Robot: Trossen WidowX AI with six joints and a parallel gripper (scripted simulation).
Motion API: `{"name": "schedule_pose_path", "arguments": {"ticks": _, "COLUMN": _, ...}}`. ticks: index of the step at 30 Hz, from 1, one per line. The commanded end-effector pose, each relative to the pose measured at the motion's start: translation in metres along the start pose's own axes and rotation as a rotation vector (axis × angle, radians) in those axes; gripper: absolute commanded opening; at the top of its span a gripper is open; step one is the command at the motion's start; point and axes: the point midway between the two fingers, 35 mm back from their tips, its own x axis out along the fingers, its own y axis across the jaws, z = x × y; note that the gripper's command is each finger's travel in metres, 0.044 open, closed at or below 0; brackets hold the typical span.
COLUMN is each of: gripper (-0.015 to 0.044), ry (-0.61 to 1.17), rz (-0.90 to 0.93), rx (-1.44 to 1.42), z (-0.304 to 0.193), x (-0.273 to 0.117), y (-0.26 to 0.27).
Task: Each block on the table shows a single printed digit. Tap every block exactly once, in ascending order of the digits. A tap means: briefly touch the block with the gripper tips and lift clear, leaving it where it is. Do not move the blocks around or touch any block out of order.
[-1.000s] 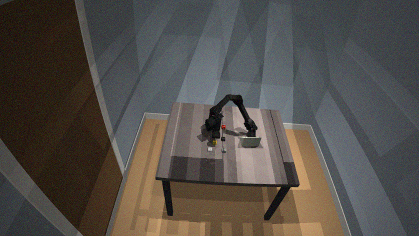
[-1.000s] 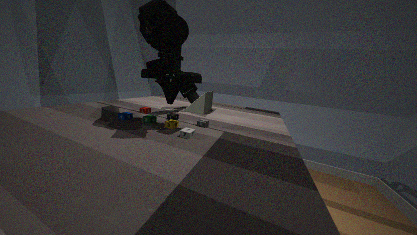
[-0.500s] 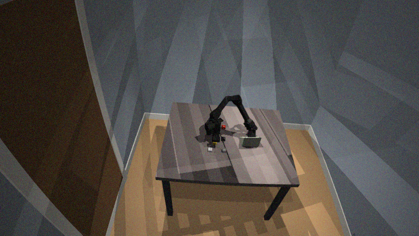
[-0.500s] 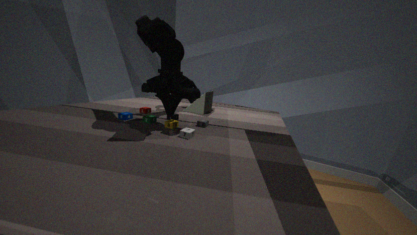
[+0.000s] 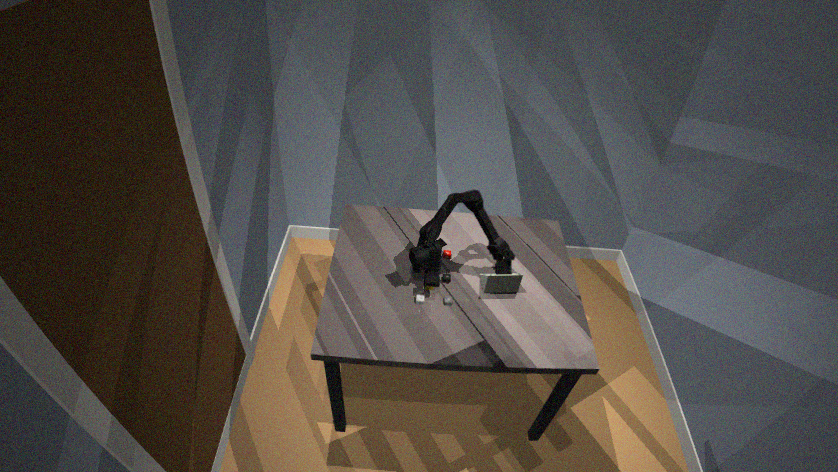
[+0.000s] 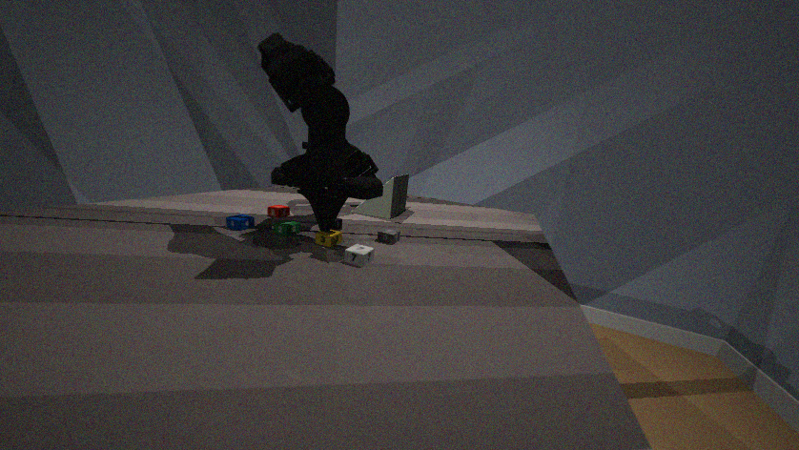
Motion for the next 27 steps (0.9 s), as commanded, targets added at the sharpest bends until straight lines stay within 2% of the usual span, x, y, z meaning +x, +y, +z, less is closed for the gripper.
{"name": "schedule_pose_path", "arguments": {"ticks": 1, "gripper": 0.002, "ry": -0.001, "rz": 0.0, "rx": 0.0, "z": 0.0, "x": -0.018, "y": 0.0}}
{"name": "schedule_pose_path", "arguments": {"ticks": 8, "gripper": 0.002, "ry": -0.002, "rz": 0.0, "rx": -0.001, "z": 0.001, "x": -0.035, "y": 0.001}}
{"name": "schedule_pose_path", "arguments": {"ticks": 14, "gripper": 0.002, "ry": 0.0, "rz": 0.002, "rx": -0.002, "z": 0.0, "x": -0.105, "y": 0.001}}
{"name": "schedule_pose_path", "arguments": {"ticks": 19, "gripper": 0.002, "ry": -0.001, "rz": 0.003, "rx": -0.003, "z": 0.002, "x": -0.107, "y": -0.003}}
{"name": "schedule_pose_path", "arguments": {"ticks": 27, "gripper": 0.002, "ry": -0.034, "rz": -0.006, "rx": -0.018, "z": 0.038, "x": -0.108, "y": -0.137}}
